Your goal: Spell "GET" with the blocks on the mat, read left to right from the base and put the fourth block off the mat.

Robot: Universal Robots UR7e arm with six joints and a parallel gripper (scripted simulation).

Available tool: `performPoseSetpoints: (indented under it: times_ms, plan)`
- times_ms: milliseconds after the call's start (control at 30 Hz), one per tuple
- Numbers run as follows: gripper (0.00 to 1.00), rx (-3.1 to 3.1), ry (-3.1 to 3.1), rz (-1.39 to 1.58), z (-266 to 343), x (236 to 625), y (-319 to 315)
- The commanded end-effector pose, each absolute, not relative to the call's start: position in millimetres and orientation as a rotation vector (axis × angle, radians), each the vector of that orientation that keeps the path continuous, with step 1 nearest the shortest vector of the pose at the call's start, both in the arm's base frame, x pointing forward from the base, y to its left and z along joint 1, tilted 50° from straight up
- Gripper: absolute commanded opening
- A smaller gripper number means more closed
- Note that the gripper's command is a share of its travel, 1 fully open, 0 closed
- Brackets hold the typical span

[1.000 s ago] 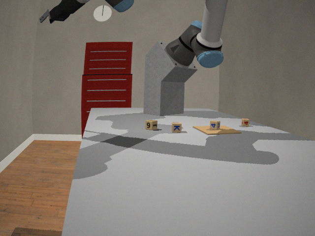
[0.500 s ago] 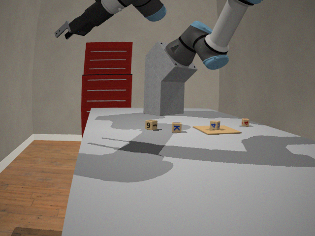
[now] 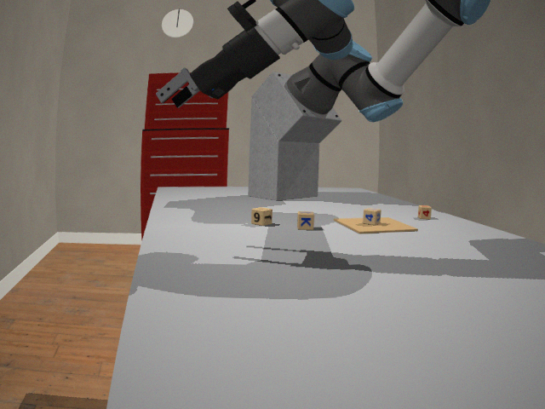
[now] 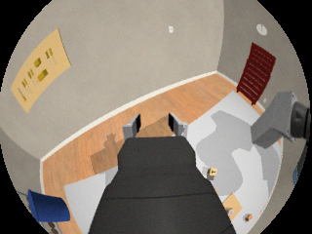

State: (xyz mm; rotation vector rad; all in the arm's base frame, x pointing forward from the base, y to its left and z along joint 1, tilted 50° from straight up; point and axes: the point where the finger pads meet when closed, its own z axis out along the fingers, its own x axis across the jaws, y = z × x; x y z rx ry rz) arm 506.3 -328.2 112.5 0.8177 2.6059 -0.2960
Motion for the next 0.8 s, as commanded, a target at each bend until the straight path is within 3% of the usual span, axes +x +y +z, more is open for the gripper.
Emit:
performPoseSetpoints:
  times_ms: [0, 433, 500, 767]
  plan:
    - [1.0, 0.832, 2.566, -0.197, 129.1, 521.1, -249.0]
    - [1.0, 0.835, 2.516, 0.009, 156.6, 518.7, -92.1]
    - [1.0, 0.835, 2.516, 0.009, 156.6, 518.7, -92.1]
    - [1.0, 0.842, 2.499, 0.17, 169.9, 490.0, 13.8]
